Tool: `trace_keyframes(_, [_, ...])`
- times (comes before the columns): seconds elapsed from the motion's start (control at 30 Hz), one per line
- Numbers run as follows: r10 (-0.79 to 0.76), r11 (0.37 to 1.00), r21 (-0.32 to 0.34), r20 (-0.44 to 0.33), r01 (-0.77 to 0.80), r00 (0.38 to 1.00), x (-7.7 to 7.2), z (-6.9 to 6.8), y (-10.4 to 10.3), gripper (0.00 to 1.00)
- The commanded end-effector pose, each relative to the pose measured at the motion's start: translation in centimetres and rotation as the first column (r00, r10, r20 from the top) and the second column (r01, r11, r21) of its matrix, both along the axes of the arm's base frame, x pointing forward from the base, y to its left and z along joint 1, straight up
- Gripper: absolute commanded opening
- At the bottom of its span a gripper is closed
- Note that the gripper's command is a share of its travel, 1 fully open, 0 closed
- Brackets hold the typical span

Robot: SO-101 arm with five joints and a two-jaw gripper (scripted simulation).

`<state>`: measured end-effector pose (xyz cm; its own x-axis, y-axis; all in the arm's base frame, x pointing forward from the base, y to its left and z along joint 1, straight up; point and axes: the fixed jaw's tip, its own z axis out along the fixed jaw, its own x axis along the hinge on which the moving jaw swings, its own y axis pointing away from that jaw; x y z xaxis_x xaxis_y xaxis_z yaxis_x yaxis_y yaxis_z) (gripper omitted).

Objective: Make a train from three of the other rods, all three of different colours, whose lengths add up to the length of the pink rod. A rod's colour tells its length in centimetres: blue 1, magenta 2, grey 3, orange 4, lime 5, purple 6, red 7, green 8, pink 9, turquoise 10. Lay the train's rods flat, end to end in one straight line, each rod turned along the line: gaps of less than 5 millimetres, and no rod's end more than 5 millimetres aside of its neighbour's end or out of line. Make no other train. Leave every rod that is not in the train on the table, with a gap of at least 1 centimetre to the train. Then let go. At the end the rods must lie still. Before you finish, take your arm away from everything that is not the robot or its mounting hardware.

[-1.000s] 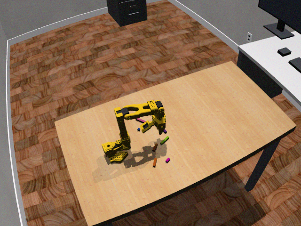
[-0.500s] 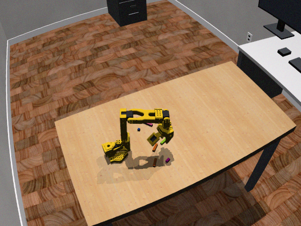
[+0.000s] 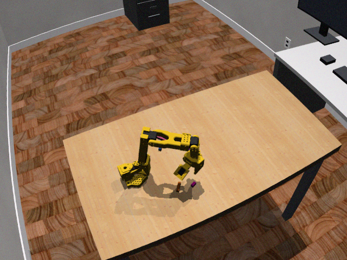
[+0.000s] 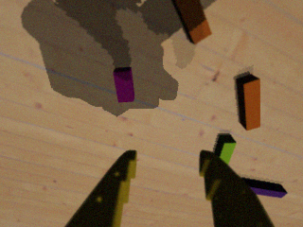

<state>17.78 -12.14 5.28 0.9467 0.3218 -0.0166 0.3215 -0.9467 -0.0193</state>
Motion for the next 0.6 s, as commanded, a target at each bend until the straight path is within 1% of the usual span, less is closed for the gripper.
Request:
trace_keyframes(0.0, [0.045, 0.998, -0.047, 0.066, -0.042, 0.997, 0.4, 1.4, -1.4, 0.19])
trace_keyframes(0.33, [0.095, 0.994, -0.052, 0.062, -0.091, 0.994, -0.1, 1.4, -2.4, 0.19])
trace_keyframes(0.57, [0.109, 0.993, -0.053, 0.061, -0.106, 0.992, -0.2, 1.3, -2.6, 0.19])
